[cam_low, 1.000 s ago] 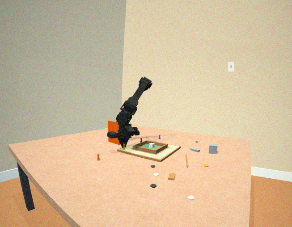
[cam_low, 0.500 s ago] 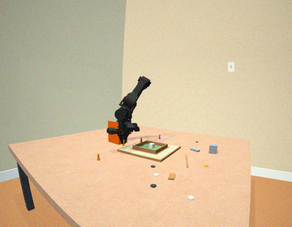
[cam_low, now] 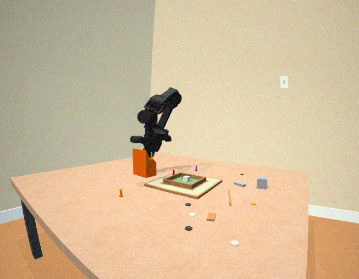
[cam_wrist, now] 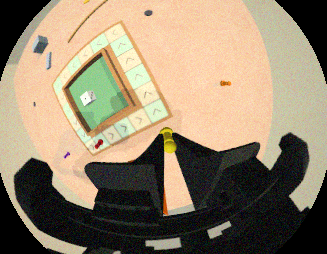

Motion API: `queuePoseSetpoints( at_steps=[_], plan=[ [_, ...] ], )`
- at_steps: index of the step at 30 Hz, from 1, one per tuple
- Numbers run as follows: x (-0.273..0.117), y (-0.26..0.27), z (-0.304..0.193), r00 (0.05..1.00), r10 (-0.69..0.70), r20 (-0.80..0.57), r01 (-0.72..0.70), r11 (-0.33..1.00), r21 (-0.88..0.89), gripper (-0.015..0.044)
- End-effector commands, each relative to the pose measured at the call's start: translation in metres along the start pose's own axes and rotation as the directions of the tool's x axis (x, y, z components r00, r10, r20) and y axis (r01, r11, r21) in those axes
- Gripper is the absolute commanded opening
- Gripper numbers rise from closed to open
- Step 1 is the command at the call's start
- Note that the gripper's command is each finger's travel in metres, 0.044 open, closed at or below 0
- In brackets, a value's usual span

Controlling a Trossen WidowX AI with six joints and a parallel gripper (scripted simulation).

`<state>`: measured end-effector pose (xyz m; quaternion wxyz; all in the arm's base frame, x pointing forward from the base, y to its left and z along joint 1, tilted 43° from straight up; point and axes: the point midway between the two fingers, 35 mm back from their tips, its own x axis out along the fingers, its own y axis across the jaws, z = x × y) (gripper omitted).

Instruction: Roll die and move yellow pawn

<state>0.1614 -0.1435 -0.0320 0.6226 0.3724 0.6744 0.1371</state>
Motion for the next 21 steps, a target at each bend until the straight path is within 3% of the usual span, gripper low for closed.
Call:
queuePoseSetpoints(
  at_steps=[1, 21],
  plan=[
    [-0.007, 0.001, 0.000, 1.000, -0.004, -0.003, 0.004, 1.000, -0.009, 0.0000],
    [0.070, 0.028, 0.041, 1.000, 0.001, -0.002, -0.001, 1.000, -0.011, 0.0000]
  ],
)
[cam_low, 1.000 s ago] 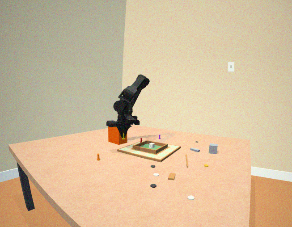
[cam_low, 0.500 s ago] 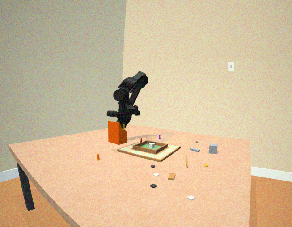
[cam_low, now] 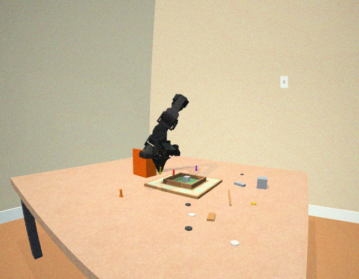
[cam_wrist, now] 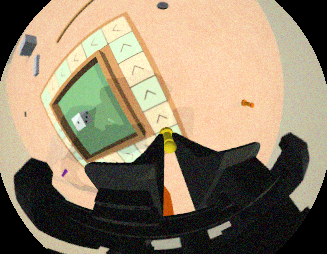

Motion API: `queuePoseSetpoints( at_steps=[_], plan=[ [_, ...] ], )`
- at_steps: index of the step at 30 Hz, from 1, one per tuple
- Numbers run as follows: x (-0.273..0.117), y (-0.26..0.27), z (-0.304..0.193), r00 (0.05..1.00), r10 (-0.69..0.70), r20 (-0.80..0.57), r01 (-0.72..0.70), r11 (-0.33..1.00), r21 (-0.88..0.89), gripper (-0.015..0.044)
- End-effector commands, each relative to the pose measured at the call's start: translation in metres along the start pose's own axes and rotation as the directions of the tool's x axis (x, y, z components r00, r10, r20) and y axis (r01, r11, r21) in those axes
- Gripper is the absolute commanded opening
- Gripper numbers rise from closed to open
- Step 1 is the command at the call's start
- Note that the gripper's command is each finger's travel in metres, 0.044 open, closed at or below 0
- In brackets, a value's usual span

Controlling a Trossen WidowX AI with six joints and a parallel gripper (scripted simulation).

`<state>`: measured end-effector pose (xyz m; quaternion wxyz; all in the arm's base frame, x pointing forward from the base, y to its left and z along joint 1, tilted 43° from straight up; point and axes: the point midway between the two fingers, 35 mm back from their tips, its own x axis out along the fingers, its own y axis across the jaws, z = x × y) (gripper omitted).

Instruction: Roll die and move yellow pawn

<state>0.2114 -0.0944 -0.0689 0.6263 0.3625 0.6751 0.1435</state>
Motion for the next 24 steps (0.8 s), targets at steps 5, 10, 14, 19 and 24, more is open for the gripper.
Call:
queuePoseSetpoints(
  at_steps=[5, 10, 14, 19, 24],
  plan=[
    [0.021, 0.002, 0.001, 1.000, 0.008, 0.002, -0.008, 1.000, 0.012, 0.0000],
    [0.041, 0.002, 0.001, 1.000, 0.009, 0.002, -0.009, 1.000, 0.012, 0.0000],
    [0.042, 0.002, 0.000, 1.000, 0.009, 0.002, -0.009, 1.000, 0.012, 0.0000],
    [0.047, 0.002, 0.001, 1.000, 0.009, 0.002, -0.009, 1.000, 0.012, 0.0000],
    [0.055, 0.002, 0.001, 1.000, 0.009, 0.002, -0.010, 1.000, 0.012, 0.0000]
  ],
)
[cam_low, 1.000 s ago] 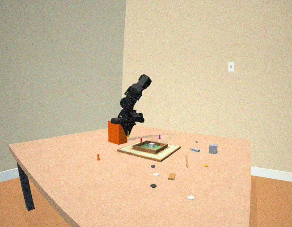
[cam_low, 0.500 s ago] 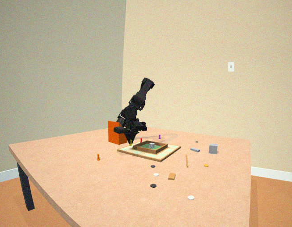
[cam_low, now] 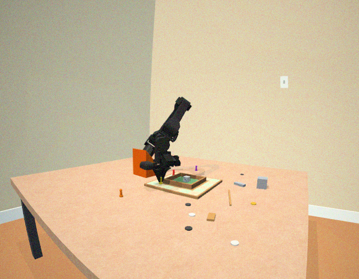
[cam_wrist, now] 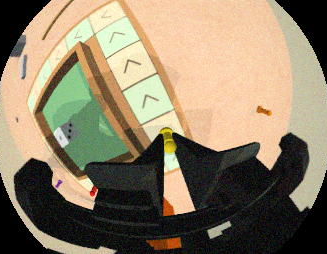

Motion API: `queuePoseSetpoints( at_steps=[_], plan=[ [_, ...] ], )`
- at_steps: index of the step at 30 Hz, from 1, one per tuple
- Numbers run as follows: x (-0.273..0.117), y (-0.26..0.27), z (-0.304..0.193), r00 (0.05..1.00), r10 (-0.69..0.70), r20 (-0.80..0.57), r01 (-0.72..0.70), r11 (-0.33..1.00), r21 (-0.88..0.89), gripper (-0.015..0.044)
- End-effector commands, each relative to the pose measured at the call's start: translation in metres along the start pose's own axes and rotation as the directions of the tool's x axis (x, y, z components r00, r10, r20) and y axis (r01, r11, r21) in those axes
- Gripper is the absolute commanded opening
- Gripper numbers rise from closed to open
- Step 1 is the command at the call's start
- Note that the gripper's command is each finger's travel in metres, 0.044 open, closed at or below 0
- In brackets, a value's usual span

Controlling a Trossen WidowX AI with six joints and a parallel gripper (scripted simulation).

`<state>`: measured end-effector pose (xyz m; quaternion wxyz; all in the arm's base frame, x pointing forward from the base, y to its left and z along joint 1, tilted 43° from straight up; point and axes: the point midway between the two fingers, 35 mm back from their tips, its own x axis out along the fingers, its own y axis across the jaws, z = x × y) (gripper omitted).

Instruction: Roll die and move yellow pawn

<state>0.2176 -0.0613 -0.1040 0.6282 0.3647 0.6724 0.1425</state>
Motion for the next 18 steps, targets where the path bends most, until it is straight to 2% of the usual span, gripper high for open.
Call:
queuePoseSetpoints(
  at_steps=[1, 3, 13, 18],
  plan=[
    [0.008, 0.000, -0.003, 1.000, 0.007, -0.006, -0.006, 1.000, 0.010, 0.0000],
    [0.010, 0.000, -0.003, 1.000, 0.007, -0.006, -0.007, 1.000, 0.010, 0.0000],
    [0.002, 0.000, 0.000, 1.000, 0.000, -0.001, 0.000, 1.000, 0.001, 0.0263],
    [-0.045, -0.001, 0.000, 1.000, 0.004, -0.005, -0.004, 1.000, 0.010, 0.0394]
  ],
)
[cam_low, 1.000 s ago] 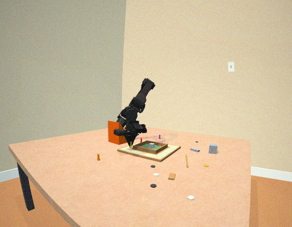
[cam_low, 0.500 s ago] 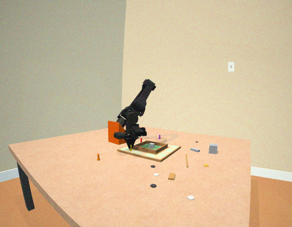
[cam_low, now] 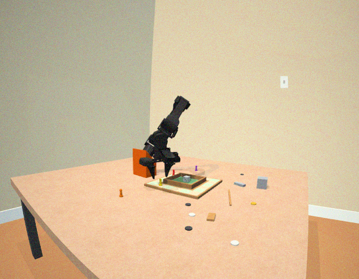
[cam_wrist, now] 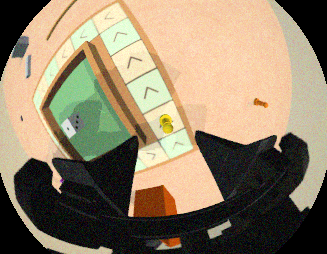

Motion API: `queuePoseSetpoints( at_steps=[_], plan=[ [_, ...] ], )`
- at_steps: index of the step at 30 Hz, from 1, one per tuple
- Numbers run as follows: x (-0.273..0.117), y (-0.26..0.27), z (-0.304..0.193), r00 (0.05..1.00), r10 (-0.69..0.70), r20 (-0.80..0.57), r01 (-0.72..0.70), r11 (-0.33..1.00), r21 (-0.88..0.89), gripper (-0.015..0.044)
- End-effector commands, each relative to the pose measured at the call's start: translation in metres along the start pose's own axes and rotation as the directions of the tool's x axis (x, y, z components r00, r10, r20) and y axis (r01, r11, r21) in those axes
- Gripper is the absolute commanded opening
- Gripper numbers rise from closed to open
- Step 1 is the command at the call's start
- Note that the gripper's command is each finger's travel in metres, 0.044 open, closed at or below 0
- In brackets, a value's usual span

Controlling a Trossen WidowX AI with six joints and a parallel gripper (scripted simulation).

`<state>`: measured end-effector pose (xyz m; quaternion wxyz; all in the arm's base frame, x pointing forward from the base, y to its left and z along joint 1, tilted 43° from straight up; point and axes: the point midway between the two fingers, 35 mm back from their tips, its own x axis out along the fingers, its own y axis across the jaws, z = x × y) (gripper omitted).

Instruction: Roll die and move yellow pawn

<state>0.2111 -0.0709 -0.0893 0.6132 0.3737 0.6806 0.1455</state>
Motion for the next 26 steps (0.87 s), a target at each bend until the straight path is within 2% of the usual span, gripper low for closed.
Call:
queuePoseSetpoints(
  at_steps=[1, 2, 6, 13, 18, 20, 26],
  plan=[
    [-0.027, -0.001, 0.005, 1.000, -0.010, 0.025, 0.010, 1.000, -0.010, 0.0420],
    [-0.027, -0.001, 0.005, 1.000, -0.010, 0.025, 0.010, 1.000, -0.010, 0.0440],
    [-0.033, 0.004, 0.002, 1.000, -0.010, 0.025, 0.010, 1.000, -0.028, 0.0440],
    [-0.083, 0.057, -0.043, 1.000, -0.008, 0.022, 0.013, 0.975, -0.222, 0.0440],
    [-0.103, 0.088, -0.077, 1.000, -0.007, 0.019, 0.013, 0.941, -0.339, 0.0440],
    [-0.099, 0.077, -0.061, 1.000, -0.010, 0.030, 0.018, 0.955, -0.295, 0.0440],
    [-0.099, 0.077, -0.061, 1.000, -0.010, 0.030, 0.018, 0.955, -0.295, 0.0440]
  ],
)
